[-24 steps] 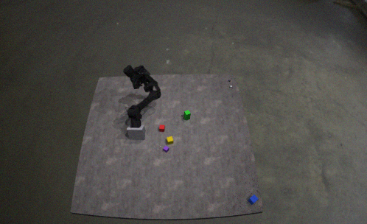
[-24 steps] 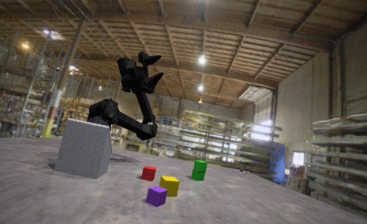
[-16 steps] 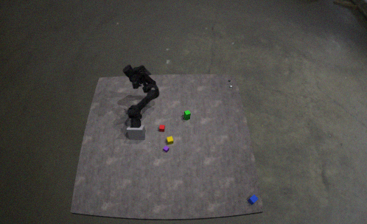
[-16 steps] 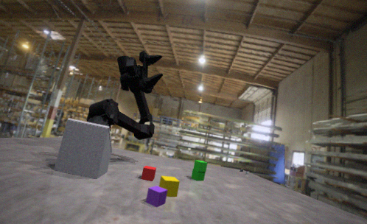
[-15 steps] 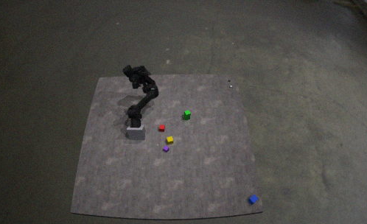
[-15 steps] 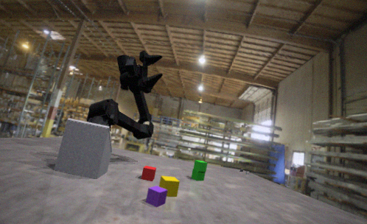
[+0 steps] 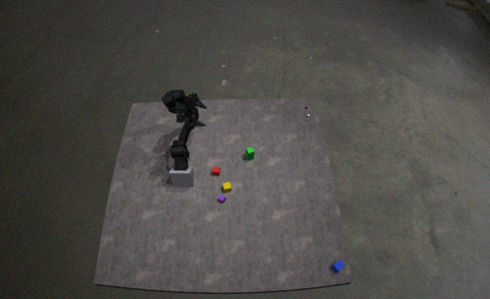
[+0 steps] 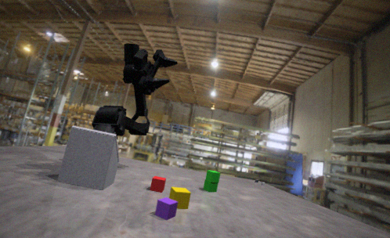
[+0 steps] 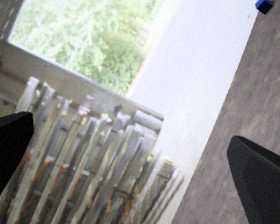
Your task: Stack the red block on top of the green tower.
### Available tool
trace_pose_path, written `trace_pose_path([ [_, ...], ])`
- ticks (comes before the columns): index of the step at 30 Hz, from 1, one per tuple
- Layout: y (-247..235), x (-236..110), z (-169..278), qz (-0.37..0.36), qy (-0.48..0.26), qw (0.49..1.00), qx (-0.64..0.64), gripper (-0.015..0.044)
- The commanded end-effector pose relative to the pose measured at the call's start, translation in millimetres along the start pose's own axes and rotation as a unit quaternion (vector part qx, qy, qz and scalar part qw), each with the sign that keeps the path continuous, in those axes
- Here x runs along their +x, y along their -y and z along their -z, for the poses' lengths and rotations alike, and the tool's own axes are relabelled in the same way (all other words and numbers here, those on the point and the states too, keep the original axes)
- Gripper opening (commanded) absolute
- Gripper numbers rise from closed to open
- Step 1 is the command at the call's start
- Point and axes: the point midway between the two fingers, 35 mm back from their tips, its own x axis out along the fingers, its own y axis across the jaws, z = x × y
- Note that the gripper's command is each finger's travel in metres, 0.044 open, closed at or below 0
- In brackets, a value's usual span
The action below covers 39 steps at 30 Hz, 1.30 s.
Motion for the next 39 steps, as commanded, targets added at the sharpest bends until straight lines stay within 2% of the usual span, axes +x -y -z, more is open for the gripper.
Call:
trace_pose_path([
  [1,9.4,9.2,-5.9,0.033,-0.024,0.999,-0.023,0.044],
  [11,44.7,40.0,-10.2,0.134,-0.11,0.979,-0.106,0.044],
  [21,83.6,65.9,-2.1,0.216,-0.209,0.933,-0.195,0.044],
  [30,125.8,85.0,16.1,0.271,-0.329,0.854,-0.297,0.044],
  [39,175.2,92.7,36.3,0.306,-0.454,0.739,-0.393,0.044],
])
